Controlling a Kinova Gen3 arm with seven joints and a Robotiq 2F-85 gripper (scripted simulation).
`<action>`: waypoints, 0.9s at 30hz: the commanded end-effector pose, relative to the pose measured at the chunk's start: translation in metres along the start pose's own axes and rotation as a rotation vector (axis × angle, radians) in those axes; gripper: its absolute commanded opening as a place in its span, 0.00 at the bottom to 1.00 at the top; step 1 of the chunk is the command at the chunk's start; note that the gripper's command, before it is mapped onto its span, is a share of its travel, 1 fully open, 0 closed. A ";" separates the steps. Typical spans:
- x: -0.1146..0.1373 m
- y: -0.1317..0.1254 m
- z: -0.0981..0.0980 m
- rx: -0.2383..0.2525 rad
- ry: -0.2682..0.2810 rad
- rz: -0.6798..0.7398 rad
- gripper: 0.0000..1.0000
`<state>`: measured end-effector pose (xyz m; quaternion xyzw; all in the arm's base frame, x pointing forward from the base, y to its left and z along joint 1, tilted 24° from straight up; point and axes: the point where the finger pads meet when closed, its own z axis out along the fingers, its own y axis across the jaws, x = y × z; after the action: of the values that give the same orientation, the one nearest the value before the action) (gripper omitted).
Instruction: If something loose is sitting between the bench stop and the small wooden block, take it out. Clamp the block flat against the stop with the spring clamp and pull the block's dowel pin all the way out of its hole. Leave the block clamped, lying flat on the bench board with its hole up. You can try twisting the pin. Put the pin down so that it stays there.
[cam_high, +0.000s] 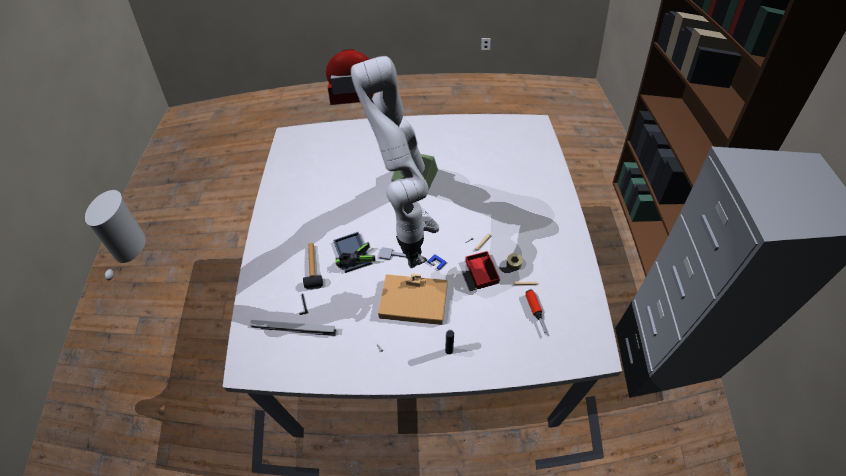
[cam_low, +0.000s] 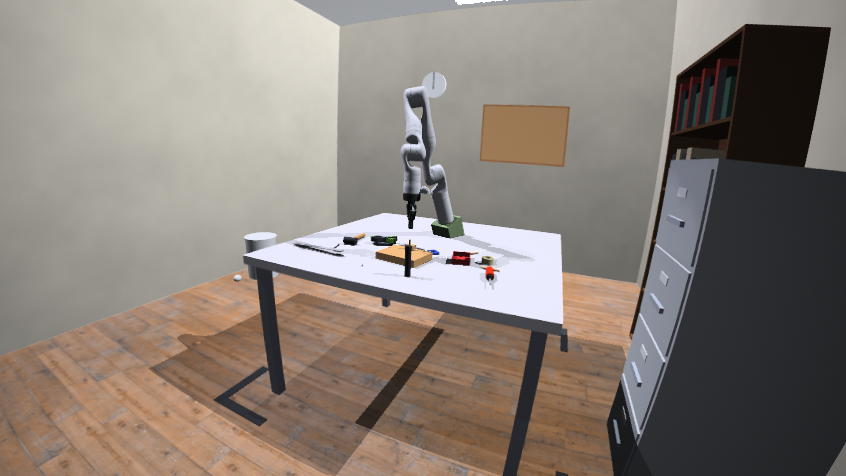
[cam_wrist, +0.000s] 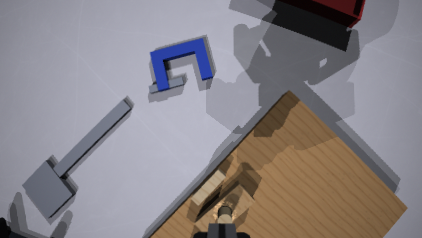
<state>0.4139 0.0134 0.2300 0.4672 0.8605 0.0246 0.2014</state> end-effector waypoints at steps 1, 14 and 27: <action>0.000 0.000 0.000 -0.001 0.003 -0.059 0.10; 0.000 0.001 -0.001 -0.003 0.002 -0.227 0.10; 0.000 0.001 -0.001 -0.004 0.000 -0.373 0.10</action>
<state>0.4140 0.0137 0.2311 0.3066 0.9297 -0.0109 0.2038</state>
